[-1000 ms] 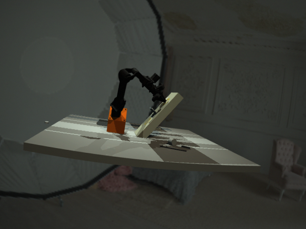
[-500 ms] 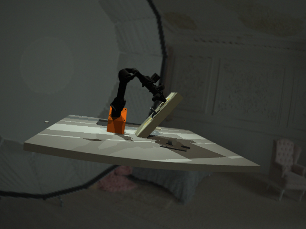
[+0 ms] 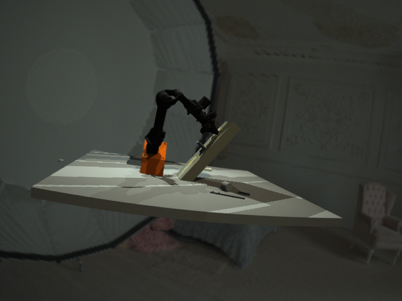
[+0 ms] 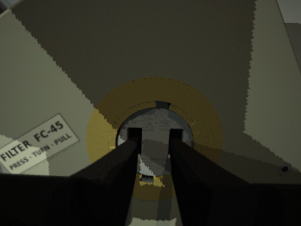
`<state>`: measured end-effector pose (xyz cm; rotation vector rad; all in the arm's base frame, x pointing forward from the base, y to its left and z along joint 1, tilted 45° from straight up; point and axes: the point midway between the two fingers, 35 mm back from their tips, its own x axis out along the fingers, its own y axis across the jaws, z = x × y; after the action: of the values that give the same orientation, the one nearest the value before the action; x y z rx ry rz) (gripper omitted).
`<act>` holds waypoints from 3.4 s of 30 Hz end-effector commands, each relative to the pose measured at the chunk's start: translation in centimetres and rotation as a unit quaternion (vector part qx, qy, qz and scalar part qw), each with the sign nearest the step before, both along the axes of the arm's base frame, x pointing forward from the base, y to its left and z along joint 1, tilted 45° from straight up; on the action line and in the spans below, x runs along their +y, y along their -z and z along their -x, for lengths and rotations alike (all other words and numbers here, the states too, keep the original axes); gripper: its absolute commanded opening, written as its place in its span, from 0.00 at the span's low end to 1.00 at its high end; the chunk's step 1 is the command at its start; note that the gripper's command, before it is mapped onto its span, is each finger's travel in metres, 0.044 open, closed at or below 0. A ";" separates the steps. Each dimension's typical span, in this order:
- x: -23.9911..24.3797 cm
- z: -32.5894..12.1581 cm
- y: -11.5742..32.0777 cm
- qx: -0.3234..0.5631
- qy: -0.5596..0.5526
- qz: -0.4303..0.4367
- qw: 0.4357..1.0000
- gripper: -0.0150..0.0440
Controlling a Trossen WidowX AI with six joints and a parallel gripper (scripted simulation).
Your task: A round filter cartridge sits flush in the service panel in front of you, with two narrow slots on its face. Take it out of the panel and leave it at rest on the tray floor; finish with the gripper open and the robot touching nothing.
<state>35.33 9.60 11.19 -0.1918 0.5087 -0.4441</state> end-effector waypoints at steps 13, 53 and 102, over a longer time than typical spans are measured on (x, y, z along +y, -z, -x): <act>0.0 0.0 0.1 0.001 -0.003 0.000 1.000 0.41; -0.7 -1.3 0.8 0.001 -0.003 0.000 1.000 0.41; -0.8 -1.4 0.9 -0.243 0.228 -0.420 0.844 0.25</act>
<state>36.31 8.95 10.59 0.7728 0.2297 -0.6470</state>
